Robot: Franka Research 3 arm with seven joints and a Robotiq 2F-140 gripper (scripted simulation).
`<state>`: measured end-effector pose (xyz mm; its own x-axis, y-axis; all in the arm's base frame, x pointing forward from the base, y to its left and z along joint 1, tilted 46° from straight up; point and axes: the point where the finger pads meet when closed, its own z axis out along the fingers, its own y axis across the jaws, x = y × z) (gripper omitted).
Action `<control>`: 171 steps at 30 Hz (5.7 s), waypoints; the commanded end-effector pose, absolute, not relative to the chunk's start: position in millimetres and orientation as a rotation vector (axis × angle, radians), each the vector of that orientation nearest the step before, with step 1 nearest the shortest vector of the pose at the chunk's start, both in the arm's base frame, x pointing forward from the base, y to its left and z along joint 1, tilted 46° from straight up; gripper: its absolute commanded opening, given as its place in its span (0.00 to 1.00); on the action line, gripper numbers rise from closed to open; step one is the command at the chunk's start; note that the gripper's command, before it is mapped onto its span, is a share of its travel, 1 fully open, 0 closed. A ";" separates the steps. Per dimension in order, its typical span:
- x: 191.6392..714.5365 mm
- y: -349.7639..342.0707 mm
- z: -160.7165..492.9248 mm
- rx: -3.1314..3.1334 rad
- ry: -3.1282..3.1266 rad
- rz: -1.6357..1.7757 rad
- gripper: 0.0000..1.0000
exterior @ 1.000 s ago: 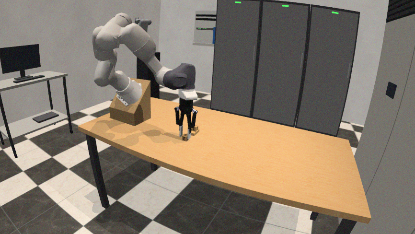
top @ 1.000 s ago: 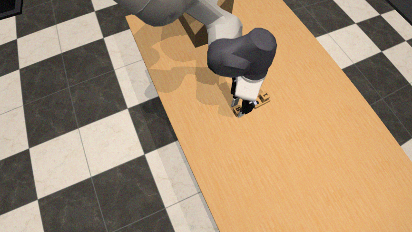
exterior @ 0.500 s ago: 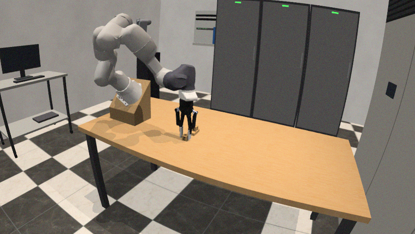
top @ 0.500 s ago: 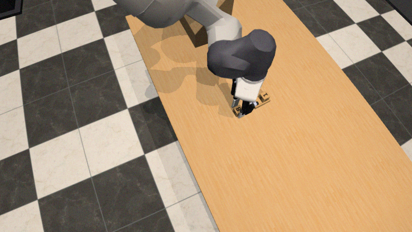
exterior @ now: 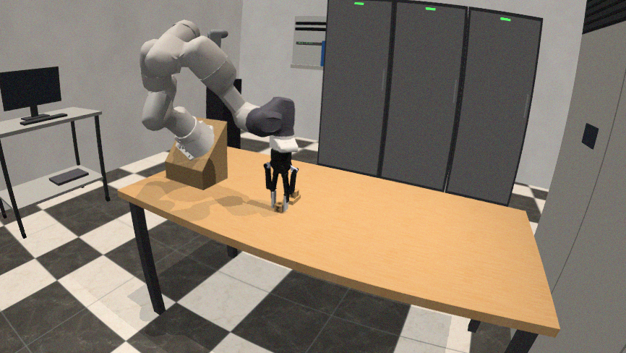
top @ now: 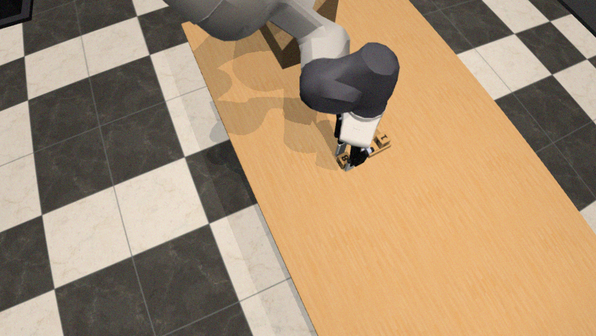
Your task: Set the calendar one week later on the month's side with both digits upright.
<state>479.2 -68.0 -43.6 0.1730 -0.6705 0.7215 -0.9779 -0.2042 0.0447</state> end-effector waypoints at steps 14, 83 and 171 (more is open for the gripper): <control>480.2 -69.1 -43.9 1.943 -1.553 0.791 0.17; 467.8 7.6 20.8 1.943 -1.552 0.792 0.17; 459.1 26.6 -79.3 1.944 -1.550 0.791 0.17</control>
